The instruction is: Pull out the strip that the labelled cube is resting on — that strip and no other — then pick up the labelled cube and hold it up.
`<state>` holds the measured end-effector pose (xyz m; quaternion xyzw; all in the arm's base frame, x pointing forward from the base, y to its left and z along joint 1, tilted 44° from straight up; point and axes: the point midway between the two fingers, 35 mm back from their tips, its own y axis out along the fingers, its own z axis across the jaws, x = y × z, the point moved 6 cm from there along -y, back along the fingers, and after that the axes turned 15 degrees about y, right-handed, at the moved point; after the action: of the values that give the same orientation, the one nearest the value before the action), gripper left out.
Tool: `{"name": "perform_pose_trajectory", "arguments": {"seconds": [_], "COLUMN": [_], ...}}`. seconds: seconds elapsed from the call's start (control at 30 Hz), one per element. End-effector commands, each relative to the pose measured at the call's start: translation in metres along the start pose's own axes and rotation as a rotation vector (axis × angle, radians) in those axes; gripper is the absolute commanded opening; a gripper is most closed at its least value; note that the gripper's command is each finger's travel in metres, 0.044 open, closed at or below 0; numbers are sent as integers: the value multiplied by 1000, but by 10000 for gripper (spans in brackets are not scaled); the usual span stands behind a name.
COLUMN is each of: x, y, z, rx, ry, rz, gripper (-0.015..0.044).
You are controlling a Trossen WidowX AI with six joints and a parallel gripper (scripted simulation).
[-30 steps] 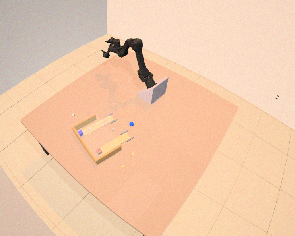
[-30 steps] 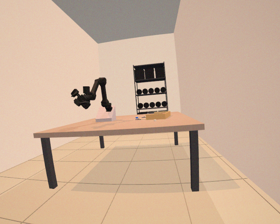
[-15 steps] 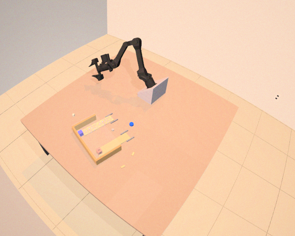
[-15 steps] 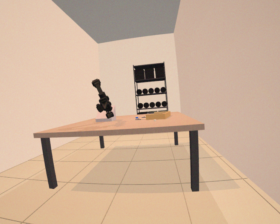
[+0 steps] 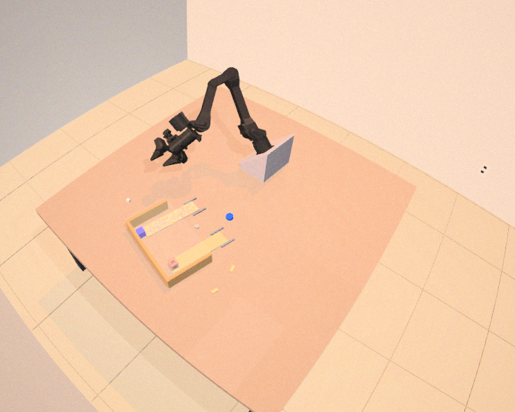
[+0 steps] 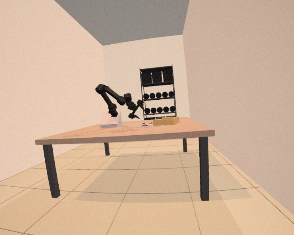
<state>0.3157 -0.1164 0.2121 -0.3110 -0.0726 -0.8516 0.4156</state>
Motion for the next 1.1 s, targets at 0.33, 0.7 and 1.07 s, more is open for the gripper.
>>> {"name": "perform_pose_trajectory", "arguments": {"seconds": [0.33, 0.7, 1.07], "x": [-172, -201, -201], "y": [-123, -174, -174], "z": [-17, -33, -33], "rx": [176, 333, 333], "ry": [-1197, -1608, -1608], "rz": [360, 378, 378], "gripper": [400, 400, 400]}}
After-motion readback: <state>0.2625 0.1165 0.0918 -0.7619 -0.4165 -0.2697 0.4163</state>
